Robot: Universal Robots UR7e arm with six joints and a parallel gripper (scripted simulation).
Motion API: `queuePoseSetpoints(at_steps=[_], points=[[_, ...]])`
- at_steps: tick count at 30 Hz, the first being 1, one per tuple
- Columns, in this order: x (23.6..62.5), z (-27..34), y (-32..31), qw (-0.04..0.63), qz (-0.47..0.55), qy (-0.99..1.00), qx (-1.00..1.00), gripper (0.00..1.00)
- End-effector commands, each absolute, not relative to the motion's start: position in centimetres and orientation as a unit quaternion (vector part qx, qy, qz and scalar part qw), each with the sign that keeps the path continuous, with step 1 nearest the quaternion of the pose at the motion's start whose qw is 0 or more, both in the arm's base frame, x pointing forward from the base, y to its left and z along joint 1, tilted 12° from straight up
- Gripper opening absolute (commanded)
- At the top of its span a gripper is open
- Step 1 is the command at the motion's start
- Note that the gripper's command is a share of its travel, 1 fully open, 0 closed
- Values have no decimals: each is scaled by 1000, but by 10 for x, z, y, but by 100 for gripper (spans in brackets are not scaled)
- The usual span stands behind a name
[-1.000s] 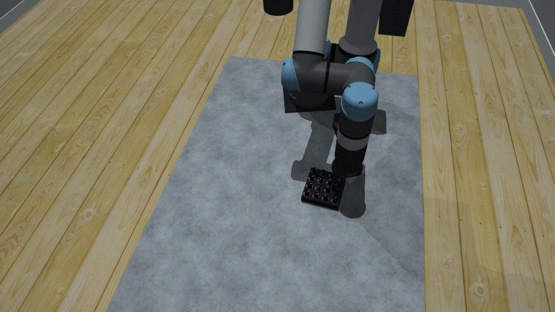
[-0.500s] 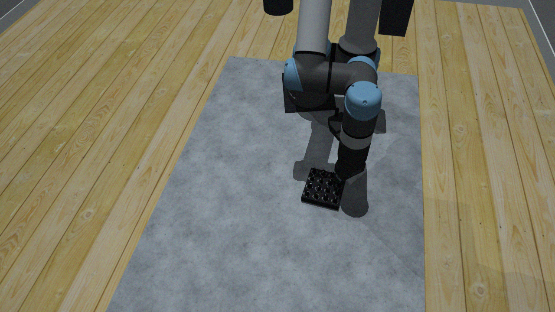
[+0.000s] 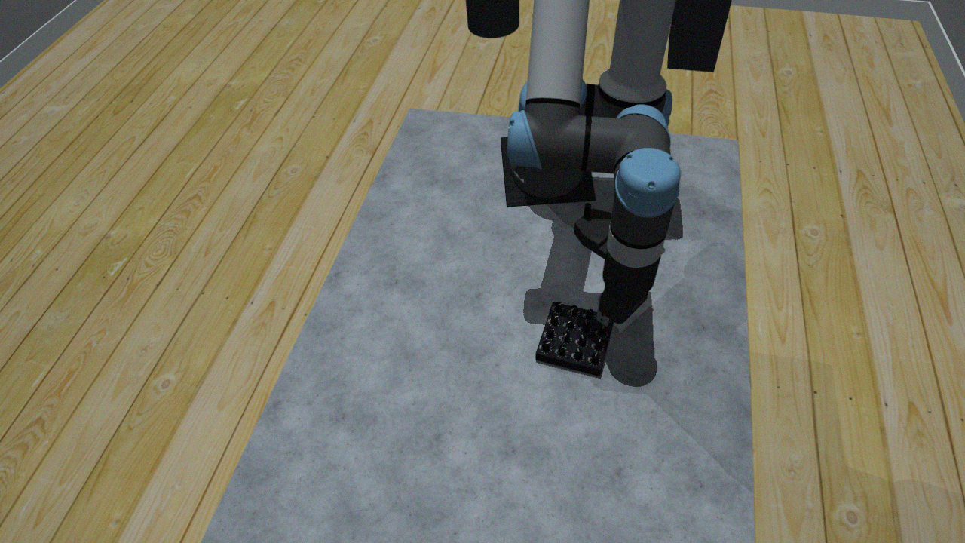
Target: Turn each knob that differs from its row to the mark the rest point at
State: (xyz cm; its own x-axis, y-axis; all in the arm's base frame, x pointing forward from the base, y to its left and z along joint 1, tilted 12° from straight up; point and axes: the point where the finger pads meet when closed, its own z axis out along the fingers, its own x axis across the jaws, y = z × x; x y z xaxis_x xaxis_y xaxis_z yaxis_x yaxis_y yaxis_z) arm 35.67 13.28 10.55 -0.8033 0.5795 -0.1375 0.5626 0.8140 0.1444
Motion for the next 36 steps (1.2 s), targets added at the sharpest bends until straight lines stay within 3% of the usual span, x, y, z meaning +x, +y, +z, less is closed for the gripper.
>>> queuePoseSetpoints(at_steps=[1,36], points=[[357,106,133,89,47,956,274,30],[357,106,133,97,28,992,75,30]])
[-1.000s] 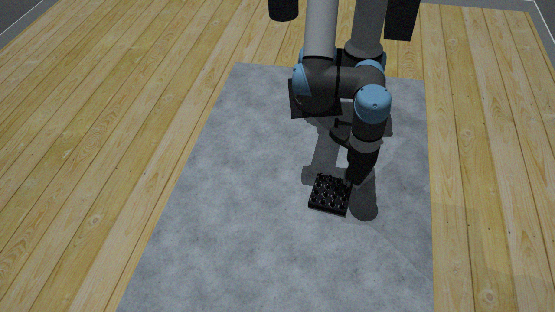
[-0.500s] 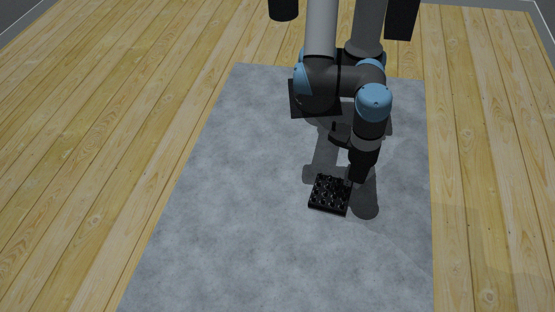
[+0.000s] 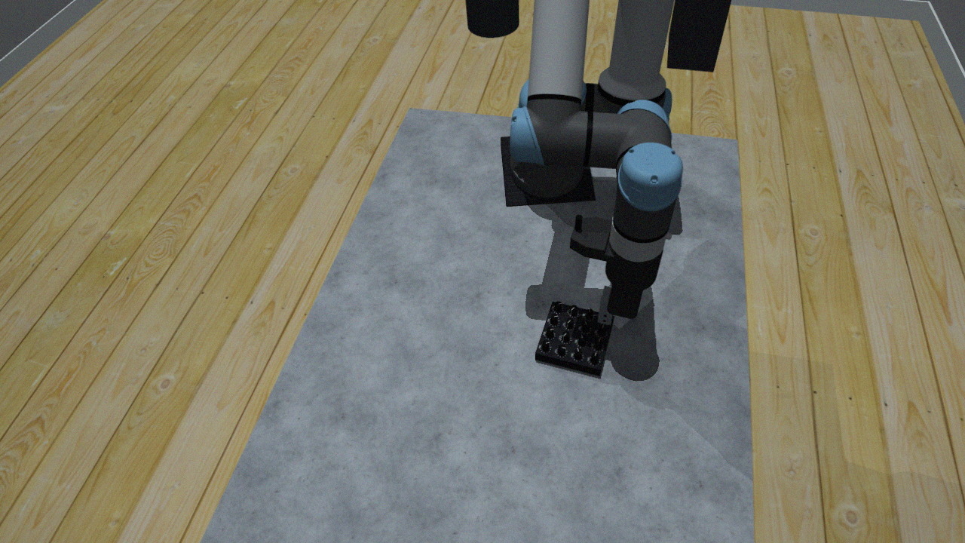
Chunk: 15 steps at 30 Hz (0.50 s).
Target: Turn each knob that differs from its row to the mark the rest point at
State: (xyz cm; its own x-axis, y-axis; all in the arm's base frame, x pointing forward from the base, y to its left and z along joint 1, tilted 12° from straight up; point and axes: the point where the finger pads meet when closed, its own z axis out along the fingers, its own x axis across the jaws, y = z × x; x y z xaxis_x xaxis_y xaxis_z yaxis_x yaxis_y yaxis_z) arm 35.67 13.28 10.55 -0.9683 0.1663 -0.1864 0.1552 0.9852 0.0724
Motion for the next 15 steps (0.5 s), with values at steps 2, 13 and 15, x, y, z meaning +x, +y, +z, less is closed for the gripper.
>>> queuePoseSetpoints(at_steps=[2,13,15], points=[[357,106,133,97,28,992,70,30],[357,106,133,97,27,993,59,30],[357,106,133,97,27,993,58,30]])
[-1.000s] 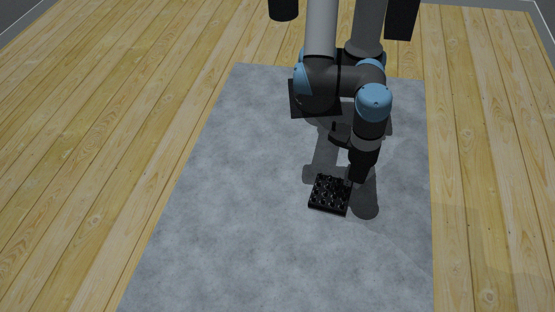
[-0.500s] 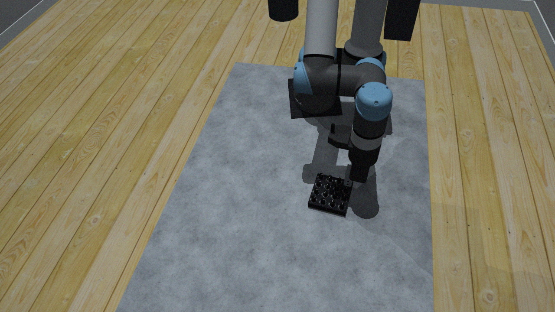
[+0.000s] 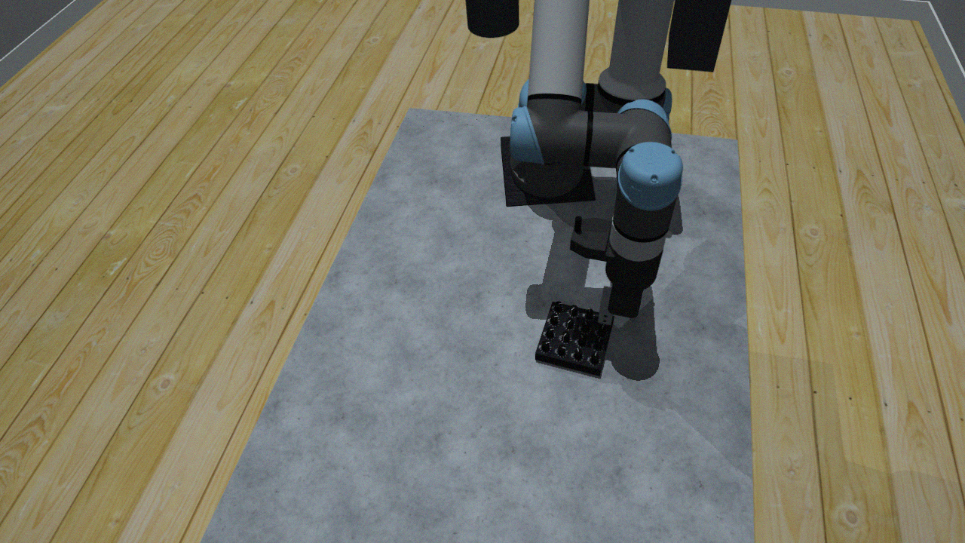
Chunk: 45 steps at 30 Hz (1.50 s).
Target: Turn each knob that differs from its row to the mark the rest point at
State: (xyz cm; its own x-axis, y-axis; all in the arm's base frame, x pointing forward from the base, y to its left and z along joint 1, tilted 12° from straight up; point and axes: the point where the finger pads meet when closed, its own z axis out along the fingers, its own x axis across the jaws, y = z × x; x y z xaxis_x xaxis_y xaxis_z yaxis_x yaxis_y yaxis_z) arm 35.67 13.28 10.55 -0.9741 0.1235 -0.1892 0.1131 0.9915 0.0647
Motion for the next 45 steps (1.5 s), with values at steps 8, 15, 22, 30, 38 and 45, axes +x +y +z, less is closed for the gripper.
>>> queuePoseSetpoints(at_steps=[8,15,22,30,38,45], points=[[357,106,133,98,27,993,58,30],[357,106,133,98,27,993,58,46],[357,106,133,98,27,993,58,46],[357,106,133,98,27,993,58,46],[357,106,133,98,27,993,58,46],[355,116,132,98,27,993,58,46]])
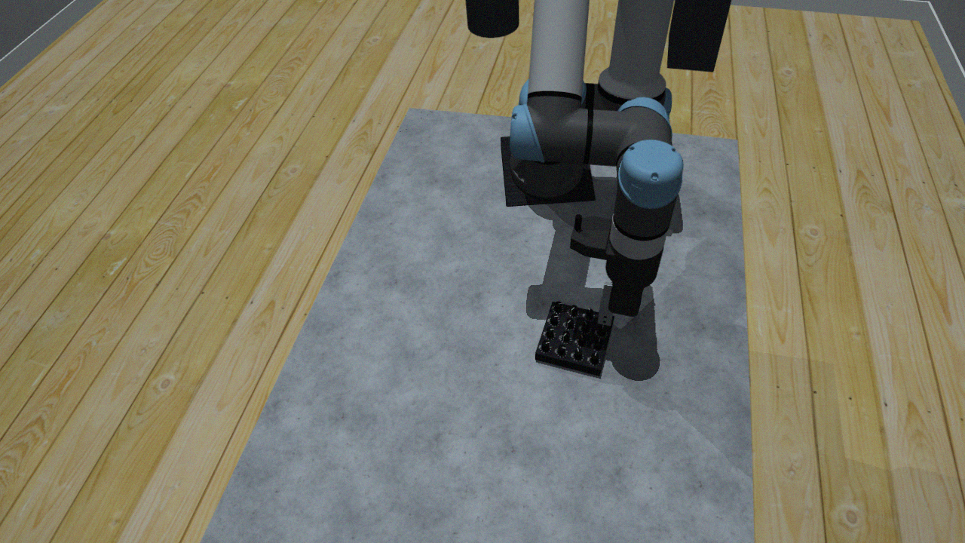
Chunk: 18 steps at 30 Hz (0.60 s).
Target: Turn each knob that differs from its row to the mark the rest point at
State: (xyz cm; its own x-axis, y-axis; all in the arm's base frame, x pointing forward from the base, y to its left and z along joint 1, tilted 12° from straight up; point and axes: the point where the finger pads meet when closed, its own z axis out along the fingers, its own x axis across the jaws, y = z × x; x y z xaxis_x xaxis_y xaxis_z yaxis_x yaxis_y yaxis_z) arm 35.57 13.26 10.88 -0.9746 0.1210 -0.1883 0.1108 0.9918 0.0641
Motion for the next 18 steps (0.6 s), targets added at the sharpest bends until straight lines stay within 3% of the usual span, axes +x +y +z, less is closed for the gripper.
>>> queuePoseSetpoints(at_steps=[1,18], points=[[354,119,132,98,27,993,58,46],[350,143,131,98,27,993,58,46]])
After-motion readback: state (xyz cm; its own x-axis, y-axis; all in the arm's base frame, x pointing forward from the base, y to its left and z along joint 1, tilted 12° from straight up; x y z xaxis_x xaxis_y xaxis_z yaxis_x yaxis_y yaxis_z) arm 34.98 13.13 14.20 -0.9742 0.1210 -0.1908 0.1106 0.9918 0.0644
